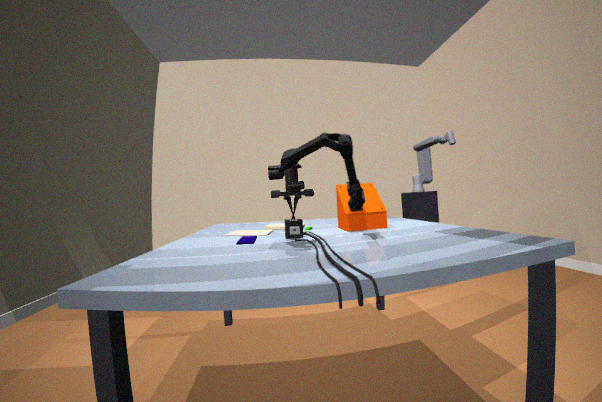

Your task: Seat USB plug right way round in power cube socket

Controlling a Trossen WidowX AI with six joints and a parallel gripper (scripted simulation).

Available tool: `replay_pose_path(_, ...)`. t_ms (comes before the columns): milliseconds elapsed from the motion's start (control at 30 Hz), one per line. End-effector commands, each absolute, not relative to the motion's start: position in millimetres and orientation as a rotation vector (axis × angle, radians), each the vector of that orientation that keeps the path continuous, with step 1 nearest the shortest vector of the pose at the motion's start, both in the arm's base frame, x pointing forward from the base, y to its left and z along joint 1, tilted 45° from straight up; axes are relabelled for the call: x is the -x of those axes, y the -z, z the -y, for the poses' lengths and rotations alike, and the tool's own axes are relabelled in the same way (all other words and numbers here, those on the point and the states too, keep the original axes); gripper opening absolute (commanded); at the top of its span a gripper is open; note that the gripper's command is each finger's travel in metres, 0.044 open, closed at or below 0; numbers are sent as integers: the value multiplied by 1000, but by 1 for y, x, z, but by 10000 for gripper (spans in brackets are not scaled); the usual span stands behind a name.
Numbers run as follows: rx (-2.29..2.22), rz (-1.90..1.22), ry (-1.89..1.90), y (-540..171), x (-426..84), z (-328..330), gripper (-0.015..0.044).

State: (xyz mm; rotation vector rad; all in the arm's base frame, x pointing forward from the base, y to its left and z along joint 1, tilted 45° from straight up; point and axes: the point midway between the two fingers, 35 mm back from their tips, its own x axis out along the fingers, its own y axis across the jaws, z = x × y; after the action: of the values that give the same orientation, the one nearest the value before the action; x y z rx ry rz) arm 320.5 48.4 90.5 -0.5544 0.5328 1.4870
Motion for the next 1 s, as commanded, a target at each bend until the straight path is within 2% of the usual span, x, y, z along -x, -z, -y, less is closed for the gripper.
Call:
replay_pose_path(0,547,-535,-1486,-90,-320,-50,0)
replay_pose_path(967,547,-534,-1486,-87,-320,-52,0)
